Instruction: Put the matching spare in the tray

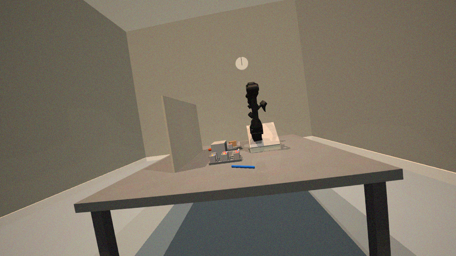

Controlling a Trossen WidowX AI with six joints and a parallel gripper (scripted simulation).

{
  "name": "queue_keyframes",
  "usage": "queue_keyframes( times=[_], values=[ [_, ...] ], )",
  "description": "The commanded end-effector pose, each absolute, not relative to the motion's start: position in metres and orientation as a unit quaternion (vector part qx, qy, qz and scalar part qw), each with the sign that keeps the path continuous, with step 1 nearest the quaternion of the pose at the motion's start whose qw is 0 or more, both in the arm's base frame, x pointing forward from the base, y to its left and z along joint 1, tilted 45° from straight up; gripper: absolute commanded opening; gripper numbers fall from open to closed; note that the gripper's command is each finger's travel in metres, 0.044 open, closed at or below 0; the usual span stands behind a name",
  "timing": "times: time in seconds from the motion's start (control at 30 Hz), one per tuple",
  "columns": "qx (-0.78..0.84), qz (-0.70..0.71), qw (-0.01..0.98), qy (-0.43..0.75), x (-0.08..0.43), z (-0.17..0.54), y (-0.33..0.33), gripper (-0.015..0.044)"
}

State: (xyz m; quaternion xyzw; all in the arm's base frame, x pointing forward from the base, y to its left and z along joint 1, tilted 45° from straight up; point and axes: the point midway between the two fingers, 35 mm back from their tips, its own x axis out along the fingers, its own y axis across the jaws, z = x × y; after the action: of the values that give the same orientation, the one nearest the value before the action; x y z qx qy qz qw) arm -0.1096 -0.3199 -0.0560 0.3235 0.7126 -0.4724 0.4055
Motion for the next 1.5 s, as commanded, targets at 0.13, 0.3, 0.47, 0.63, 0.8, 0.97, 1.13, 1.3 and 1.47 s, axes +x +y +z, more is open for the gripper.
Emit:
queue_keyframes(
  times=[0.13, 0.3, 0.47, 0.63, 0.8, 0.97, 1.13, 1.3, 1.47],
  values=[
    [0.323, -0.472, 0.405, 0.713, -0.110, -0.056, -0.320, 0.0440],
    [0.317, -0.453, 0.430, 0.714, -0.091, -0.055, -0.328, 0.0440],
    [0.292, -0.378, 0.508, 0.717, -0.022, -0.047, -0.348, 0.0440],
    [0.278, -0.276, 0.584, 0.711, 0.061, -0.035, -0.351, 0.0440],
    [0.269, -0.164, 0.643, 0.698, 0.145, -0.016, -0.333, 0.0440],
    [0.264, -0.047, 0.682, 0.680, 0.223, 0.010, -0.296, 0.0440],
    [0.264, 0.066, 0.702, 0.658, 0.289, 0.040, -0.243, 0.0440],
    [0.269, 0.169, 0.705, 0.634, 0.340, 0.074, -0.184, 0.0440],
    [0.275, 0.233, 0.699, 0.617, 0.366, 0.098, -0.140, 0.0440]
  ],
)
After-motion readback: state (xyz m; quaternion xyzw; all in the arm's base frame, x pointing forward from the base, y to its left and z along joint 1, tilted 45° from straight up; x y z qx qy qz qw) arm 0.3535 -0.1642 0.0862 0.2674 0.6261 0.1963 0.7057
